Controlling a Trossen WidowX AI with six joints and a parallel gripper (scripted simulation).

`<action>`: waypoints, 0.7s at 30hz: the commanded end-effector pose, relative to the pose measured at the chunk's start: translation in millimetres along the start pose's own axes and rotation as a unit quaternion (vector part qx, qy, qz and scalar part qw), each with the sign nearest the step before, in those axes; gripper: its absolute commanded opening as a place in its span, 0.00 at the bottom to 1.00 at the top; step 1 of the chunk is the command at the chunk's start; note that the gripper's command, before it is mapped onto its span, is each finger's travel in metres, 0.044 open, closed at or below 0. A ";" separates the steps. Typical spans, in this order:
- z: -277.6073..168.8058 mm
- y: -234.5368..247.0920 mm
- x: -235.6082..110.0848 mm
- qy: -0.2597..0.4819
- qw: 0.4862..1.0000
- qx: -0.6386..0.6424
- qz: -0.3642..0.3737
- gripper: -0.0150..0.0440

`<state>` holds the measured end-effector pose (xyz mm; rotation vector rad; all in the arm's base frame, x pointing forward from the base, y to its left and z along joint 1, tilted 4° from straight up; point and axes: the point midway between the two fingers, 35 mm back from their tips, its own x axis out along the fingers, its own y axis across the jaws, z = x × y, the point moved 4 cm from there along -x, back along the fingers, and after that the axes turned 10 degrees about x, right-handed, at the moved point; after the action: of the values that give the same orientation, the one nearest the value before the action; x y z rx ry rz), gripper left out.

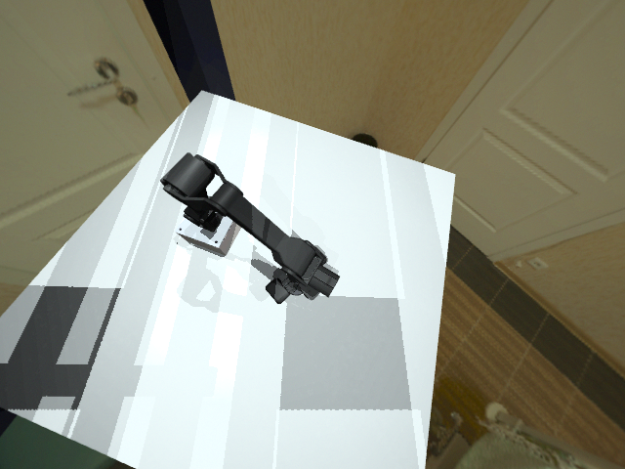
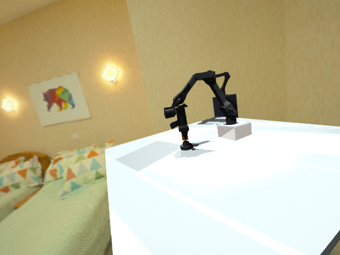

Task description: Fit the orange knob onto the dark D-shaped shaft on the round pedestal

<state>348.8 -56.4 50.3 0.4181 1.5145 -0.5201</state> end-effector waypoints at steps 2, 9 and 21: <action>0.2 -0.2 0.3 -0.001 1.000 -0.022 -0.001 0.25; 1.3 0.2 1.3 -0.001 1.000 -0.021 -0.001 0.25; 1.1 -0.7 14.0 -0.001 1.000 -0.021 -0.001 0.25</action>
<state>349.4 -57.5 38.7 0.3881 1.5241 -0.4873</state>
